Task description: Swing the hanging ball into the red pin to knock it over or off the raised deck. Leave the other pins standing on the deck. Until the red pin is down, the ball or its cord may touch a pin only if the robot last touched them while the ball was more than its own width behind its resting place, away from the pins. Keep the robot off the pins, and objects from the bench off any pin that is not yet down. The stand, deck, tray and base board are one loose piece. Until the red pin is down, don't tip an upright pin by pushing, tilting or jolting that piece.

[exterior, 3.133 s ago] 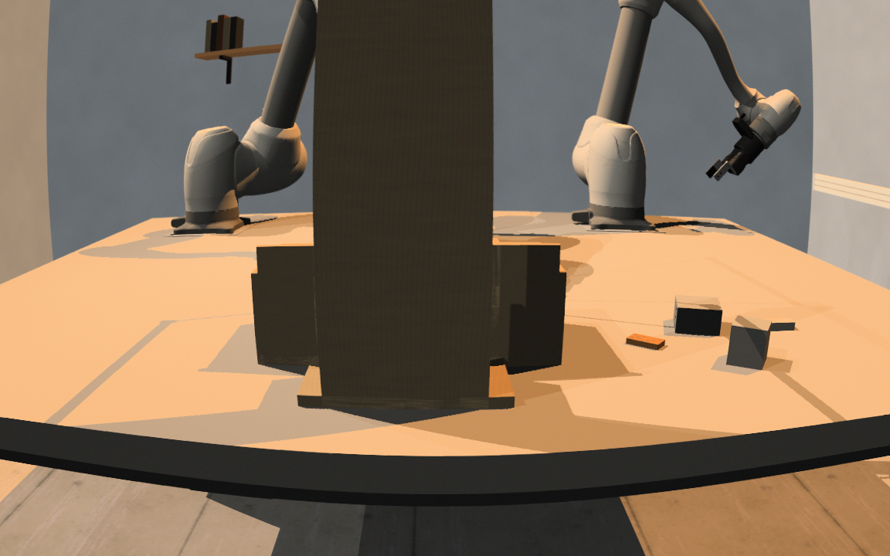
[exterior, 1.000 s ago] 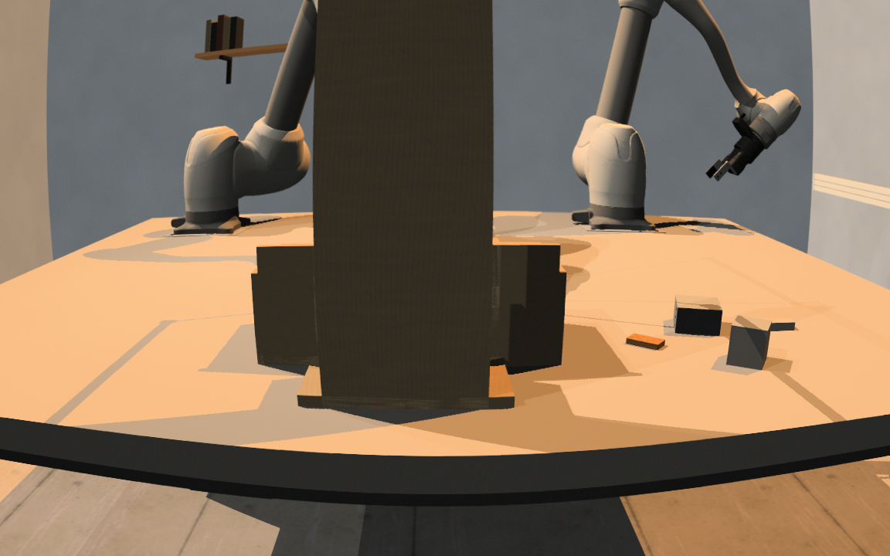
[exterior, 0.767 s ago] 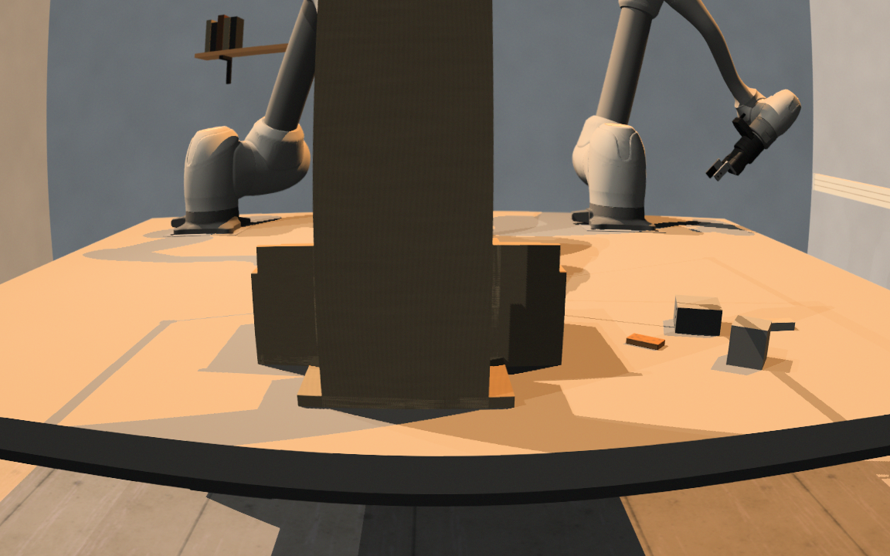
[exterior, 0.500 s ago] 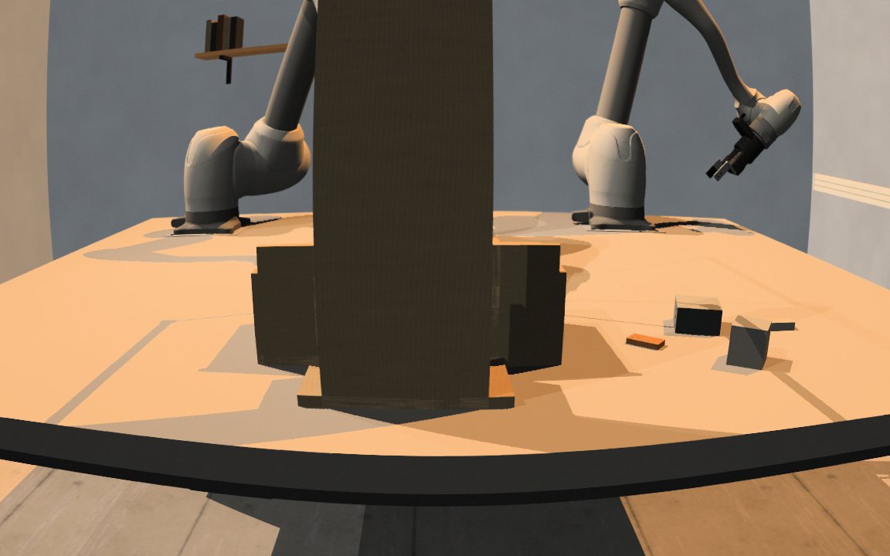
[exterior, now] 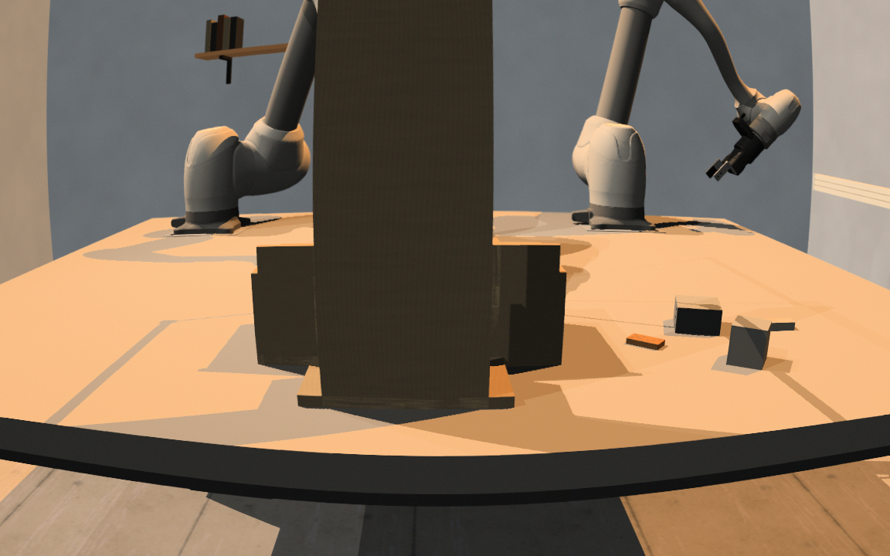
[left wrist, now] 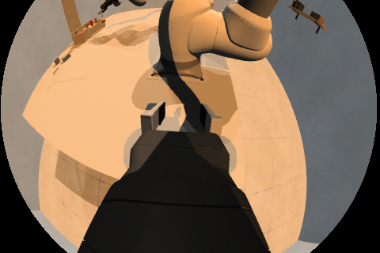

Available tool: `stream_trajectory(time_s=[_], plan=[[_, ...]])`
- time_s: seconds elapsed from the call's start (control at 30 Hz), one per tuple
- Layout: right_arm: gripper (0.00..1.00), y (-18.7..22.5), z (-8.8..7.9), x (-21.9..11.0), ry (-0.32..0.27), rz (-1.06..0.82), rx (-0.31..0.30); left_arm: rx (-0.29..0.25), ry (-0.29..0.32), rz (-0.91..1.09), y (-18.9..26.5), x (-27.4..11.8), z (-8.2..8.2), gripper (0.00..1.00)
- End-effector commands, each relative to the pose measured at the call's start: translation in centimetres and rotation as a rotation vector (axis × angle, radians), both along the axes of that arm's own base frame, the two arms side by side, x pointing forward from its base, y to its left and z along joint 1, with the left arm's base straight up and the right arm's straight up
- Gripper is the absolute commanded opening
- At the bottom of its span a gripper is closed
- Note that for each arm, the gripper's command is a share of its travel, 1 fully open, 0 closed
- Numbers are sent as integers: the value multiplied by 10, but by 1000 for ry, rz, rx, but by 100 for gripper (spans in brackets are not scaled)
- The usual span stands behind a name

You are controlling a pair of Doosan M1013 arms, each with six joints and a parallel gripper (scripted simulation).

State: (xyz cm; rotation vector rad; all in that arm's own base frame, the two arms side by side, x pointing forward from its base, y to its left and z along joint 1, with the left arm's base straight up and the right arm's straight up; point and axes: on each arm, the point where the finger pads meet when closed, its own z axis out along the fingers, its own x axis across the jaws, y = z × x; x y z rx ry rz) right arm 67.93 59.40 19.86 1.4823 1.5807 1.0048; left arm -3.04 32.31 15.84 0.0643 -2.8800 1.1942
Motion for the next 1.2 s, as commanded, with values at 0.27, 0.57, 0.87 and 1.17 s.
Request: stream_trajectory(time_s=[0.27, 0.57, 0.87, 1.17], plan=[[0, 0, 1, 0, -1, 0, 1, 1, 0, 0, 0, 0, 0, 100], [0, 0, 1, 0, -1, 0, 1, 1, 0, 0, 0, 0, 0, 100], [0, 0, 1, 0, -1, 0, 1, 1, 0, 0, 0, 0, 0, 100], [0, 0, 1, 0, -1, 0, 1, 1, 0, 0, 0, 0, 0, 100]])
